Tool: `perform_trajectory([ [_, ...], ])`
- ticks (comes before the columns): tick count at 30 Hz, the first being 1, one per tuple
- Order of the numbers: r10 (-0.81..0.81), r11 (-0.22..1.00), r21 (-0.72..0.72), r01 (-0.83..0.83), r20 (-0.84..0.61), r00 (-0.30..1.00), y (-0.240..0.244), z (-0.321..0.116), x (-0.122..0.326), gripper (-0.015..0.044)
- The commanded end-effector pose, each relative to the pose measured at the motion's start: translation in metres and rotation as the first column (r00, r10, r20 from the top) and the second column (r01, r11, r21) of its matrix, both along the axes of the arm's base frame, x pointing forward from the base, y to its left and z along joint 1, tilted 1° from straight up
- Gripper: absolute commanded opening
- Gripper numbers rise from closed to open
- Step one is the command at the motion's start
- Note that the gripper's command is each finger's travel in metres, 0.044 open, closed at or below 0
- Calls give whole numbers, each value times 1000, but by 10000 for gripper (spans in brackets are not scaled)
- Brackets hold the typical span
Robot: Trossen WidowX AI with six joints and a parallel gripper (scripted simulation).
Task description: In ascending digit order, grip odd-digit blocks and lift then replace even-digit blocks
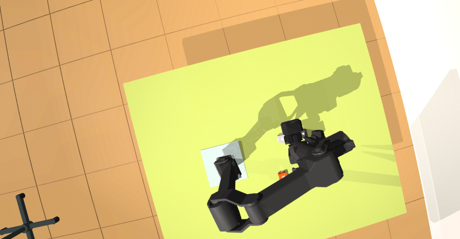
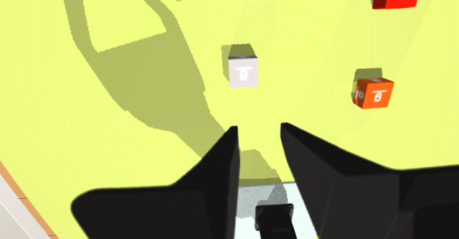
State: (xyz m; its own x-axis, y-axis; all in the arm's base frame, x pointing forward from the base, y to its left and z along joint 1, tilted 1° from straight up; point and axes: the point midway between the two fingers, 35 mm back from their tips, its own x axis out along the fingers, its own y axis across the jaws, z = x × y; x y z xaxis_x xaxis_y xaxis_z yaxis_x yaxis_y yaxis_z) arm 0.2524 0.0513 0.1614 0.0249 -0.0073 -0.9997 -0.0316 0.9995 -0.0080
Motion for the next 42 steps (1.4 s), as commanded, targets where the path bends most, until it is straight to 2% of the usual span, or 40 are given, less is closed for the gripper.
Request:
perform_trajectory([
  [1,-3,1000,-5,3,8,1000,-12,3,13,120],
  [7,-7,1000,-20,7,24,1000,-88,8,63,120],
  [11,-4,1000,-19,4,15,1000,-138,8,80,120],
  [14,-2,1000,-17,2,11,1000,-158,8,84,120],
  [16,-2,1000,-17,2,11,1000,-159,8,84,120],
  [18,-2,1000,-17,2,11,1000,-160,-1,85,172],
  [23,-2,1000,-17,2,11,1000,-161,-64,88,304],
  [27,-2,1000,-17,2,11,1000,-161,-73,87,400],
  [42,-2,1000,-17,2,11,1000,-162,-95,88,400],
])
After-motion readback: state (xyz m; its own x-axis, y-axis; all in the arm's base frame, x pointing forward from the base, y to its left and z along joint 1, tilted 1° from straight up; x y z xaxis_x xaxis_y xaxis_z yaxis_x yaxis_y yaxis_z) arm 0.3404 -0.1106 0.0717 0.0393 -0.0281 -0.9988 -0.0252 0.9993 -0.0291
